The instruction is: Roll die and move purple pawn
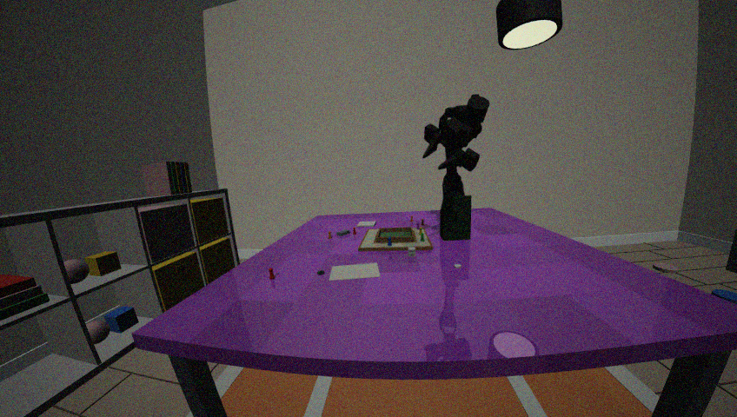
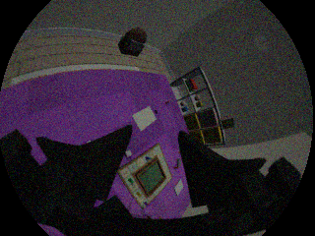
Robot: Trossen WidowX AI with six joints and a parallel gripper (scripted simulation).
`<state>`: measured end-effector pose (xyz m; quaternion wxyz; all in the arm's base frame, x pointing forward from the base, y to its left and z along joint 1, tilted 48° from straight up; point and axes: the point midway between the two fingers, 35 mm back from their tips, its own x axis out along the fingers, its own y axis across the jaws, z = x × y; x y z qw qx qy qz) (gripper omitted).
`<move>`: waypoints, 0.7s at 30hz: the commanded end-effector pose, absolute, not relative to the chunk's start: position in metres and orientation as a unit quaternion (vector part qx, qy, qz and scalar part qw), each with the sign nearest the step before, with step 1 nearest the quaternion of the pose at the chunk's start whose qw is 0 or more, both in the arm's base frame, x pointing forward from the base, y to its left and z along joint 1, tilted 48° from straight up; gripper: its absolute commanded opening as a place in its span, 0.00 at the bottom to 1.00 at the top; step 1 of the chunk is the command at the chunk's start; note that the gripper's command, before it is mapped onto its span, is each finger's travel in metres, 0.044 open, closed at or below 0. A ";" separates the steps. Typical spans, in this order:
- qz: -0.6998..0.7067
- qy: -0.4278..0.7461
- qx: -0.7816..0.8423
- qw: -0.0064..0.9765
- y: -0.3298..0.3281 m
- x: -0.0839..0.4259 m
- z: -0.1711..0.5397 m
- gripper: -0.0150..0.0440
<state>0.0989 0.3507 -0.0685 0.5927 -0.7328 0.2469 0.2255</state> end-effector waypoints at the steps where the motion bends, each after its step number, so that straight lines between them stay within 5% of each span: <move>1: 0.141 0.366 -0.655 0.646 0.305 0.147 -0.098 0.72; 16: -0.264 0.609 -0.297 0.686 0.124 0.211 -0.168 0.72; 21: -0.286 0.614 -0.279 0.681 0.116 0.210 -0.171 0.72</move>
